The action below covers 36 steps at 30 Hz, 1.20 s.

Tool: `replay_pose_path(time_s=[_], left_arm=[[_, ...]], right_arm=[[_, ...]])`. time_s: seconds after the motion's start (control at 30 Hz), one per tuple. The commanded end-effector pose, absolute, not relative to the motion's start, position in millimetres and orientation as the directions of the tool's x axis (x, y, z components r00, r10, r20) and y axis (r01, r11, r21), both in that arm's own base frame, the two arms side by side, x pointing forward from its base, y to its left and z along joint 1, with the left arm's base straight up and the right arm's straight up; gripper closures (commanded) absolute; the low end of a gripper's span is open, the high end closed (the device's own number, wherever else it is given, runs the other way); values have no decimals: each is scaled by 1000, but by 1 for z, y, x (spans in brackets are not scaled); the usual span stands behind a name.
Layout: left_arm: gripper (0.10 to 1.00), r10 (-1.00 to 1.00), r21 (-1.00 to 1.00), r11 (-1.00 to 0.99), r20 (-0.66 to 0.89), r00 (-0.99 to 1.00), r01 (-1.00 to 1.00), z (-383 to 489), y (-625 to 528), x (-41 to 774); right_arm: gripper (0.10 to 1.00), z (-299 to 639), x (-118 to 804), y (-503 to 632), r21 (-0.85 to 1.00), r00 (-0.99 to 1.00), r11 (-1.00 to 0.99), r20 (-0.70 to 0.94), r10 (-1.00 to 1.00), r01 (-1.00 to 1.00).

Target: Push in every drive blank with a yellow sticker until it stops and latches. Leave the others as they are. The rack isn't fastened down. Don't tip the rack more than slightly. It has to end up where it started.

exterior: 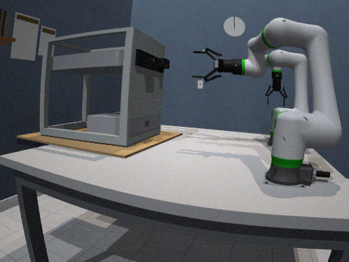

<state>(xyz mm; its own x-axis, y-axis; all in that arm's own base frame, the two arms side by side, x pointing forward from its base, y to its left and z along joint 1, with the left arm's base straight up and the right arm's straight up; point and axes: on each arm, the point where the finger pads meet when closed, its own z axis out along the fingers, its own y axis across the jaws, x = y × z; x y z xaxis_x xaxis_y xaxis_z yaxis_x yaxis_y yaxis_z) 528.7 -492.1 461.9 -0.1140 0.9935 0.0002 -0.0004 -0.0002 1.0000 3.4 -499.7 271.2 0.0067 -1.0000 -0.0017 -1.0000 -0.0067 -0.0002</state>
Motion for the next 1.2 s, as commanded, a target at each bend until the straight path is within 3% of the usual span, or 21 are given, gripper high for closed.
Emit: replay_pose_path(time_s=[0.0, 1.17], left_arm=[[98, 993, 1000, 1, -2, -114, -1, 464, -494, 533], [98, 993, 1000, 2, -2, -114, -1, 486, -569, 665]], right_arm=[[98, 272, 3, -500, 0, 7, -7, 0, -1000, -1000], [98, 272, 3, -500, 0, 7, -7, 0, -1000, -1000]])
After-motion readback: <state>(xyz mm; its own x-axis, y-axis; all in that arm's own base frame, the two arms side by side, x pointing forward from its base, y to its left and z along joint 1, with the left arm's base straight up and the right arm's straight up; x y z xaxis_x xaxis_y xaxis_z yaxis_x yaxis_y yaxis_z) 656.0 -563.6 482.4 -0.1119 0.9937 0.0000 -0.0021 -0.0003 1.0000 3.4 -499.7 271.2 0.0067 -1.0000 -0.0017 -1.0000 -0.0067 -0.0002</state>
